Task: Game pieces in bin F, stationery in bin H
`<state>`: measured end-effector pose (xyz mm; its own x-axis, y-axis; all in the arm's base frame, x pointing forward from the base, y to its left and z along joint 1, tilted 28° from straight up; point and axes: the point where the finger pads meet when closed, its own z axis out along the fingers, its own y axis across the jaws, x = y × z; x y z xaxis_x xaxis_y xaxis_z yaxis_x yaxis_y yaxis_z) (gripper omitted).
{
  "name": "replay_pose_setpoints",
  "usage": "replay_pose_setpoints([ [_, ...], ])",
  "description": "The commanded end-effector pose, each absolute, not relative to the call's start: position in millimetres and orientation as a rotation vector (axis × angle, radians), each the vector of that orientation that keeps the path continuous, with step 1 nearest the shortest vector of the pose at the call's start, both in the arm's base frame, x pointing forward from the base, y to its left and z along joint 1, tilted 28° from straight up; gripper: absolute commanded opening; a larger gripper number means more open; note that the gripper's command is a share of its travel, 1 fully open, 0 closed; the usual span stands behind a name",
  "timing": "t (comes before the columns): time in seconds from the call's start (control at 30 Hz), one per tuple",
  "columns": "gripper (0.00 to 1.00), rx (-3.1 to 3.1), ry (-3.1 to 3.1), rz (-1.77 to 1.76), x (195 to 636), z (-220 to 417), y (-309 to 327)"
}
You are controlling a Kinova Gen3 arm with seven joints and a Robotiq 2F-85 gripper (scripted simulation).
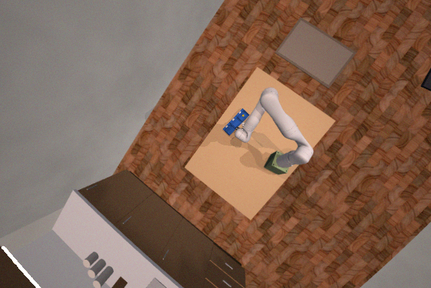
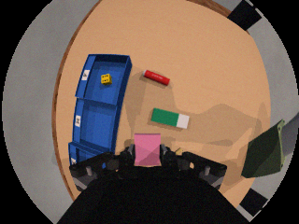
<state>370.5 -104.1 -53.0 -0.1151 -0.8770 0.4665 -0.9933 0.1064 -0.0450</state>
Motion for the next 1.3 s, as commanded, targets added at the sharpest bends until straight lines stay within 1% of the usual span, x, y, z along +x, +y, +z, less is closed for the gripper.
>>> replay_pose_setpoints([
  [0.0, 0.35, 1.843, -2.063, 0.512, 372.3, -41.2, -98.5],
  [0.17, 0.35, 1.843, -2.064, 0.512, 372.3, -26.4, -90.7],
  [0.73, 0.35, 1.838, -2.075, 0.512, 373.5, -28.3, -91.5],
  [0.8, 0.35, 1.843, -2.064, 0.512, 372.6, -19.2, -87.5],
  [0.97, 0.35, 1.837, -2.076, 0.509, 372.8, -19.8, -86.8],
  [1.07, 0.35, 1.834, -2.073, 0.513, 379.3, -17.6, -92.2],
  [1.27, 0.35, 1.524, -2.361, 0.586, 410.6, -10.0, -109.1],
])
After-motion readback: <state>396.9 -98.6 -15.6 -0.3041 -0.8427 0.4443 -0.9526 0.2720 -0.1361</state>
